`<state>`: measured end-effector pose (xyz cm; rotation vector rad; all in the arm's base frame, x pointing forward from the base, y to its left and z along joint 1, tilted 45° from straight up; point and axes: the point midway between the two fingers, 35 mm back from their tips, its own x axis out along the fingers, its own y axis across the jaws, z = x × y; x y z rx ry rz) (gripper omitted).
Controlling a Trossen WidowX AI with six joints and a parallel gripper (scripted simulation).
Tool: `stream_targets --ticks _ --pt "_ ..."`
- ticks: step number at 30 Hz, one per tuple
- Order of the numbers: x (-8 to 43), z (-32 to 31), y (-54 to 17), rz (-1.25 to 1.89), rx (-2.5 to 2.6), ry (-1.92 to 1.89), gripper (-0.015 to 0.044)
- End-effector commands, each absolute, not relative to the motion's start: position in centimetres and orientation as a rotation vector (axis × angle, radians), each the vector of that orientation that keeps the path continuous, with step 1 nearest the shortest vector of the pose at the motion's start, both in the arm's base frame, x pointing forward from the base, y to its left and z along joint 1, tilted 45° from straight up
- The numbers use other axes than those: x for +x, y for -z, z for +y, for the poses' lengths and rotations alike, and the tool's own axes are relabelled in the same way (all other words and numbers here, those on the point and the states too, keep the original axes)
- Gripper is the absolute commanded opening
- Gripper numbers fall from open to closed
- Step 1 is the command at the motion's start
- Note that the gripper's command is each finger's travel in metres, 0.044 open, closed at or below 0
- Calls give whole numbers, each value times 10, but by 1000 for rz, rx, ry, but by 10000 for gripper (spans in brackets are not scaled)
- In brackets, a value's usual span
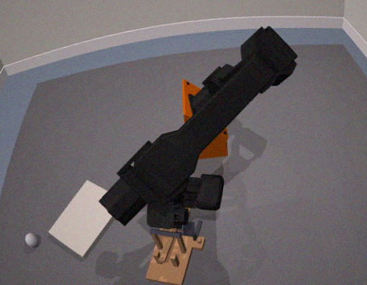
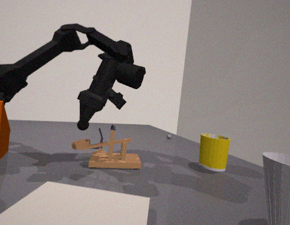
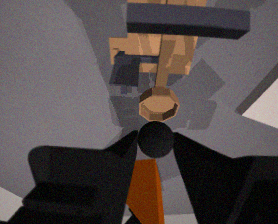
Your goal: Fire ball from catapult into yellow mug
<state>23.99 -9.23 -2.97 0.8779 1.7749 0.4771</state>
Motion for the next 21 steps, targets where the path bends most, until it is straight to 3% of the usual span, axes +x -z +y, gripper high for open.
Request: stream_targets --ticks 1,21 --pt "236 -95 37 1795 886 -489 0" --pt "239 -75 55 1794 887 -490 0"
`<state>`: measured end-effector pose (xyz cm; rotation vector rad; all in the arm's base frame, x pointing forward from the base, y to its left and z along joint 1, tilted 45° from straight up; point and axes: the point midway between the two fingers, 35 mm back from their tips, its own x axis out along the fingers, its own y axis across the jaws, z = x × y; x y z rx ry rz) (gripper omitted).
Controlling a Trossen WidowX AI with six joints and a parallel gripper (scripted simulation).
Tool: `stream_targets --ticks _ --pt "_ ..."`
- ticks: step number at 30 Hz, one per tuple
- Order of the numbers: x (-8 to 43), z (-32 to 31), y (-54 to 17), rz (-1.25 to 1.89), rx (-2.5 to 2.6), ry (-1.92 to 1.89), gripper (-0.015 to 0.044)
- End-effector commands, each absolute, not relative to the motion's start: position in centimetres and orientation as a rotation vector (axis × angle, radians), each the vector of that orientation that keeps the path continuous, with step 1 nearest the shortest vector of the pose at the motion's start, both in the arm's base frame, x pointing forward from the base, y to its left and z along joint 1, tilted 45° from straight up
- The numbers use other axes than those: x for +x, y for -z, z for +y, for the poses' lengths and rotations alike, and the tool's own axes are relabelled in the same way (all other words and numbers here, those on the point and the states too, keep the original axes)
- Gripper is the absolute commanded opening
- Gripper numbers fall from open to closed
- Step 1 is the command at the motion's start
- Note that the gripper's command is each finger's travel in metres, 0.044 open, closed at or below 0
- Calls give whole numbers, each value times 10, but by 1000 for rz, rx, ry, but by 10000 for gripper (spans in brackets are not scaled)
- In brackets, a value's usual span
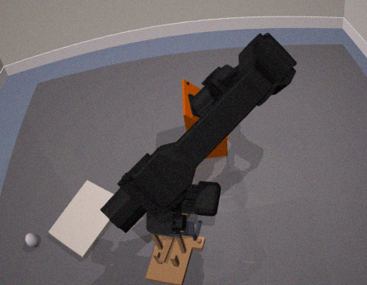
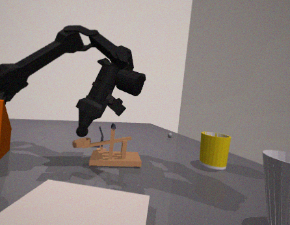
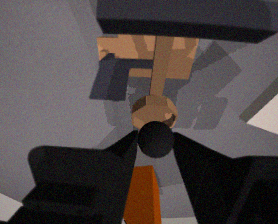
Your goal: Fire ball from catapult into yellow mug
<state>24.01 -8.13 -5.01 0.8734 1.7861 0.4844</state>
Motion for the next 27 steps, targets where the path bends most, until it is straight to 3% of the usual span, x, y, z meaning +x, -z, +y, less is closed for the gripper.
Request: stream_targets --ticks 1,10,20,27 --pt "239 -74 56 1794 887 -490 0" --pt "241 -78 54 1786 872 -486 0" --pt "241 -80 52 1785 873 -483 263" --pt "224 -152 -23 1767 920 -403 440"
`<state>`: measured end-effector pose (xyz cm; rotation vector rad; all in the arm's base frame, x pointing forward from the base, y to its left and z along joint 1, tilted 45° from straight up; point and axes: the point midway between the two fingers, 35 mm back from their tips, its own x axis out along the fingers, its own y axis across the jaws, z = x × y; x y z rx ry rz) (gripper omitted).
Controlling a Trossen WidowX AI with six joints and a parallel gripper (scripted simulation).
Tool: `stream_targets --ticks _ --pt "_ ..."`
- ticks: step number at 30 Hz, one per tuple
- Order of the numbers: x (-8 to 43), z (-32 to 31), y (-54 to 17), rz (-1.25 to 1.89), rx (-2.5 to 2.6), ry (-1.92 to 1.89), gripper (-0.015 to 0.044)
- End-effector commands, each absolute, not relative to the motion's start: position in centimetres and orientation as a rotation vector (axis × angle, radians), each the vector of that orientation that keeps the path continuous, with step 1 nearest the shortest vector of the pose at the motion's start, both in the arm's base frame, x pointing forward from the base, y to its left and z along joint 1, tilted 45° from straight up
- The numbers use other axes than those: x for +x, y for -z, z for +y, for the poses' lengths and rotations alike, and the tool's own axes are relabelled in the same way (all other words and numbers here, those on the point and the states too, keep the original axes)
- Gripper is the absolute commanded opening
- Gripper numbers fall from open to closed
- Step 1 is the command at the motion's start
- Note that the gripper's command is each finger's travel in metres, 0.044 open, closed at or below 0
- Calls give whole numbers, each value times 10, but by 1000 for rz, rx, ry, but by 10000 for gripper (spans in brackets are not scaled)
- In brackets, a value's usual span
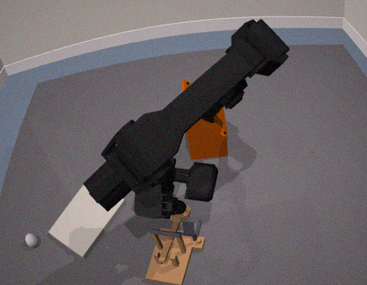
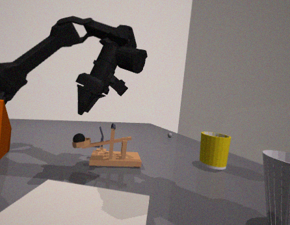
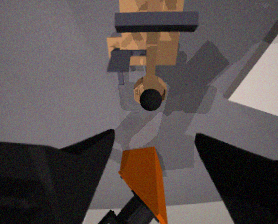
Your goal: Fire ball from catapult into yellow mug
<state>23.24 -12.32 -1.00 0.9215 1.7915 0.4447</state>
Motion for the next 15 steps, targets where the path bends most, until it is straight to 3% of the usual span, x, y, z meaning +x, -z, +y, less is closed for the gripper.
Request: stream_targets --ticks 1,4,15 --pt "223 -154 -25 1767 921 -401 440" --pt "234 -148 -6 1747 923 -390 440" --pt "333 -217 13 1450 881 -141 440"
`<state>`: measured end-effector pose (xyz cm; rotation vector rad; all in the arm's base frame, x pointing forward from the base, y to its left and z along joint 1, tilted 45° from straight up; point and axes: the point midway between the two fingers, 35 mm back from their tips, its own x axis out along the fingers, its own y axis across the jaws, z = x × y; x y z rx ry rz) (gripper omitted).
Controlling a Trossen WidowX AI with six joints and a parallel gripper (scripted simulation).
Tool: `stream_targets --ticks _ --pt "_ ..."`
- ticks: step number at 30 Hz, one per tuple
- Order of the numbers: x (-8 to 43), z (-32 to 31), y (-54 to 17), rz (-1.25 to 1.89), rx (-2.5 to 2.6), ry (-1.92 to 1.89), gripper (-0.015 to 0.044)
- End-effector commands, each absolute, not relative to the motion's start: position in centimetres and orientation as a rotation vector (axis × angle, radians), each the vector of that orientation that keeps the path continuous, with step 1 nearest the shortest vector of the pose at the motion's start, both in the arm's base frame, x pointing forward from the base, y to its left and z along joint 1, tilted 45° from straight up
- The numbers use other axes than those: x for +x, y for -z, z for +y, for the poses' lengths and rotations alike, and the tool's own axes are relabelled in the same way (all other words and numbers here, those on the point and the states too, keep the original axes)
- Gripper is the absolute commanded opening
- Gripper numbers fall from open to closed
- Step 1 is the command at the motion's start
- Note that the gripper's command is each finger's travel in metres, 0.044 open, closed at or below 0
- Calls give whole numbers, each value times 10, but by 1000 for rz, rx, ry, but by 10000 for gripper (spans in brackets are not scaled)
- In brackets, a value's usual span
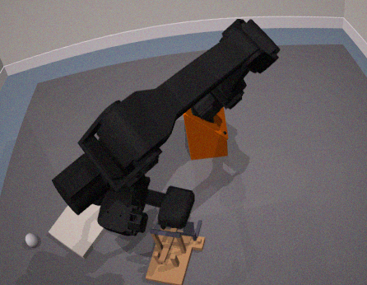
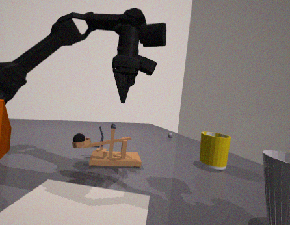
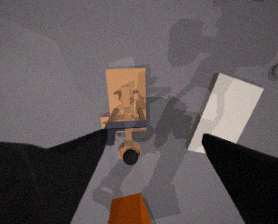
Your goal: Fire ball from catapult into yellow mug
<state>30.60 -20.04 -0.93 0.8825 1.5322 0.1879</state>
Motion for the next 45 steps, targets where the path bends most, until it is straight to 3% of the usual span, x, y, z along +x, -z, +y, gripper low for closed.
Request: stream_targets --ticks 1,18,38,45 --pt "343 -223 13 1419 879 -124 440" --pt "488 -312 -32 877 855 -5 440" --pt "492 -314 -36 857 854 -7 440" --pt "492 -314 -36 857 854 -7 256"
